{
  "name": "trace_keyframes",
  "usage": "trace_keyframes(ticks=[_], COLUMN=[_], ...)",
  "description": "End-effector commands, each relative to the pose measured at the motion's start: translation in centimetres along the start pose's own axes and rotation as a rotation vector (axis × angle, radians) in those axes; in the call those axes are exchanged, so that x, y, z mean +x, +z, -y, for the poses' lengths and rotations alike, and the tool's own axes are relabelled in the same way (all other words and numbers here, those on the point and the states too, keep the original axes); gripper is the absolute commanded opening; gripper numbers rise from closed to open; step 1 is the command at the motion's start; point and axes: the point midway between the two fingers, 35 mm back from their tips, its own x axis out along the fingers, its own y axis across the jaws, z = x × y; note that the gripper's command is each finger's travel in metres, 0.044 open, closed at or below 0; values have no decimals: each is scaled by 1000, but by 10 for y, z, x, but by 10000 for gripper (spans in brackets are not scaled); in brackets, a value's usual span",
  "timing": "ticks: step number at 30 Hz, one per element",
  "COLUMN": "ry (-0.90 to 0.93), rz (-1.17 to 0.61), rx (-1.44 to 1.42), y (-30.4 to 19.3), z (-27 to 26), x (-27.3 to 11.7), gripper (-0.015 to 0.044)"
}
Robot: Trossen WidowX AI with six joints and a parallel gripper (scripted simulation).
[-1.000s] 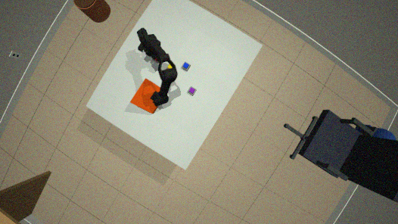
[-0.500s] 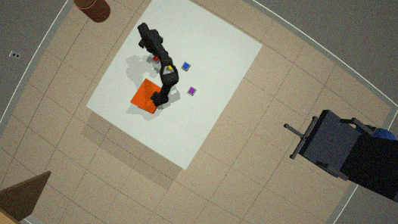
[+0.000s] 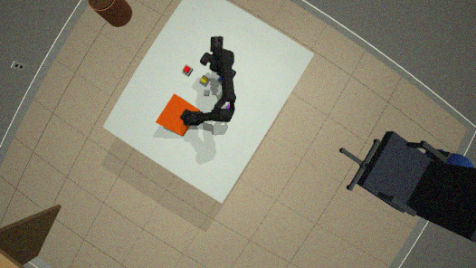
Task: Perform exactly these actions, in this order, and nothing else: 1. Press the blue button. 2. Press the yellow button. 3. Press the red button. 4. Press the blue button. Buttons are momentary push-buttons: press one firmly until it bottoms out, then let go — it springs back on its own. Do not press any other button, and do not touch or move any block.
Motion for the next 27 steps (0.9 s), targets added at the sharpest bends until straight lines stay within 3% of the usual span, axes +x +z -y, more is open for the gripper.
trace_keyframes(ticks=[1, 5, 10, 27], ry=[-17, -17, -19, -19], rz=[-8, -7, -7, -6], rx=[-33, -33, -32, -32], y=[-3, -2, -3, -3], z=[15, 15, 17, 17], x=[3, 5, 62, 82], gripper=[20, 20, 20, 20])
